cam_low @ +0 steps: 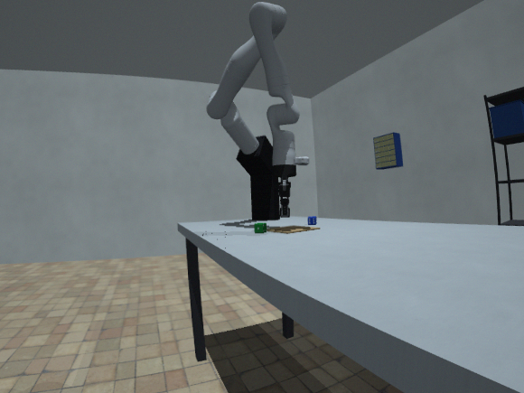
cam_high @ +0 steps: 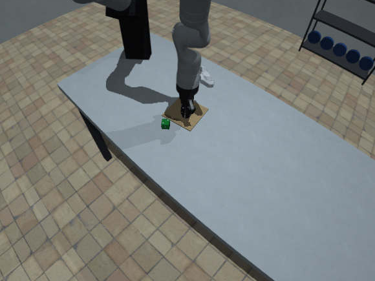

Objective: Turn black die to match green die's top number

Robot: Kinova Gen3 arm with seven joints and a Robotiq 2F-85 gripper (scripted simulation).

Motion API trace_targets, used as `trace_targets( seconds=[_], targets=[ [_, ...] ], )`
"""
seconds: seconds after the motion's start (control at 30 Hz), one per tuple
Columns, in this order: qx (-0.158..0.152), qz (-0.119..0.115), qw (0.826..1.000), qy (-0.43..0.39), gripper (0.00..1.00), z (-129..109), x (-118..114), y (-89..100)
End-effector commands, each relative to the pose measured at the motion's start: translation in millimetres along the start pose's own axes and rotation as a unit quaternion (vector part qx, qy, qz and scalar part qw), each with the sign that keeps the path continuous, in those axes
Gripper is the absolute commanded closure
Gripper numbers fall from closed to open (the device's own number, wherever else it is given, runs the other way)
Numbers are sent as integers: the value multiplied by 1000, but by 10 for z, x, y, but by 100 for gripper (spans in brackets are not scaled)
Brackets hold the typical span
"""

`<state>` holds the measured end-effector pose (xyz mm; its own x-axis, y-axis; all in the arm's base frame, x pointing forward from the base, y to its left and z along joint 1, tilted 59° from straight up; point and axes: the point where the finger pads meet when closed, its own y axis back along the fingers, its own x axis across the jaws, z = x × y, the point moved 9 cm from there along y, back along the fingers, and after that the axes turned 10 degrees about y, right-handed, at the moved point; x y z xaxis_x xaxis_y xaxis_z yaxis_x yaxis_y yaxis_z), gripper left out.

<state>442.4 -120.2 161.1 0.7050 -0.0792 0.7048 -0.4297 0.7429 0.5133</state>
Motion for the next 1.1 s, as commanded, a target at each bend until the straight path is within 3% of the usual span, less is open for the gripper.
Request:
trace_targets(
  seconds=[0.0, 0.4, 1.07],
  targets=[
    [14, 8, 1000, 4, 74, -100, 29, 135],
    [14, 8, 1000, 4, 74, -89, 22, 543],
    [14, 8, 1000, 3, 74, -88, 21, 582]
  ],
)
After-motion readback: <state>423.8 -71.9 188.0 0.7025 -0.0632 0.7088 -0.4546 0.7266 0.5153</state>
